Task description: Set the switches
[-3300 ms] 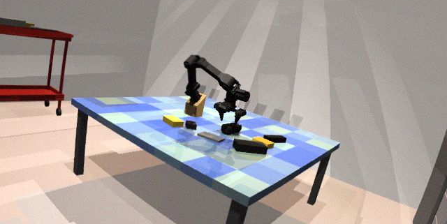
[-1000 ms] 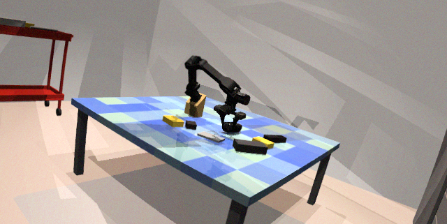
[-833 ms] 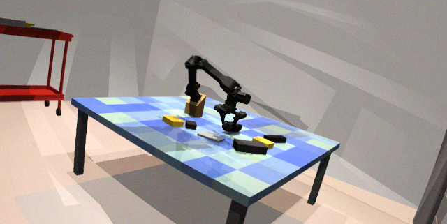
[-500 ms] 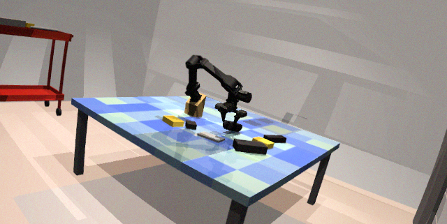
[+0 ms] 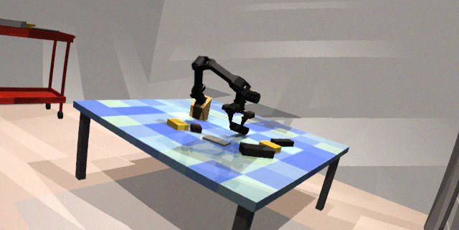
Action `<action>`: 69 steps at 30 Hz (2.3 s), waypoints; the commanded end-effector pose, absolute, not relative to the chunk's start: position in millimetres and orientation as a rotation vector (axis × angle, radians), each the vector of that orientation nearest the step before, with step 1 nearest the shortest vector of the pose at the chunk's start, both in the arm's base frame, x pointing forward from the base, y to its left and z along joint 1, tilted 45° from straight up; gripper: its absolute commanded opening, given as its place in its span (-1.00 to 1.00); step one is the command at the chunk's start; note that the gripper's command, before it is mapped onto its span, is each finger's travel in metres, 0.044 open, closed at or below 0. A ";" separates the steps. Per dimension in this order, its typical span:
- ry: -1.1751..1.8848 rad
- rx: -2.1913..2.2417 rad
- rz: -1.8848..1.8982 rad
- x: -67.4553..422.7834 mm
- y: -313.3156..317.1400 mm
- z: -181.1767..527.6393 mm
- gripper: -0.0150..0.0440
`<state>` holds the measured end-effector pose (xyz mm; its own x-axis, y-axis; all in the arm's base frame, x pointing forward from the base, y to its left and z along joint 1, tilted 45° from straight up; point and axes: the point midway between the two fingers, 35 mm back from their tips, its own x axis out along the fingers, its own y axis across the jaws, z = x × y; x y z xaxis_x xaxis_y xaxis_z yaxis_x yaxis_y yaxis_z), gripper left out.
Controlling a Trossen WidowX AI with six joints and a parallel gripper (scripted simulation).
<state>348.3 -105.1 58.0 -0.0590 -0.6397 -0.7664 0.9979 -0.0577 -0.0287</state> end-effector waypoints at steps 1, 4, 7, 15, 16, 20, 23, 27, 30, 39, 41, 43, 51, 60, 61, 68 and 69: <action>0.683 0.684 -1.521 350.7 -98.3 59.3 0.65; 0.678 0.680 -1.522 350.8 -95.8 59.4 0.65; 0.674 0.675 -1.524 351.0 -93.3 59.5 0.65; 0.662 0.662 -1.528 351.3 -86.5 59.6 0.65; 0.661 0.661 -1.528 351.4 -85.7 59.6 0.65; 0.655 0.655 -1.530 351.5 -82.4 59.5 0.65; 0.651 0.650 -1.531 351.6 -80.1 59.4 0.65; 0.645 0.644 -1.533 351.8 -77.1 59.2 0.65; 0.641 0.640 -1.534 351.9 -75.0 59.0 0.65; 0.631 0.629 -1.538 351.2 -69.4 58.3 0.65; 0.629 0.626 -1.538 350.7 -68.1 58.2 0.65; 0.626 0.624 -1.539 350.4 -66.5 58.0 0.65; 0.615 0.612 -1.542 350.3 -60.7 56.9 0.65; 0.604 0.600 -1.546 350.5 -54.9 55.8 0.65; 0.602 0.598 -1.546 350.6 -54.1 55.8 0.65; 0.594 0.589 -1.548 350.9 -48.0 55.0 0.65; 0.593 0.588 -1.549 350.9 -47.2 54.8 0.65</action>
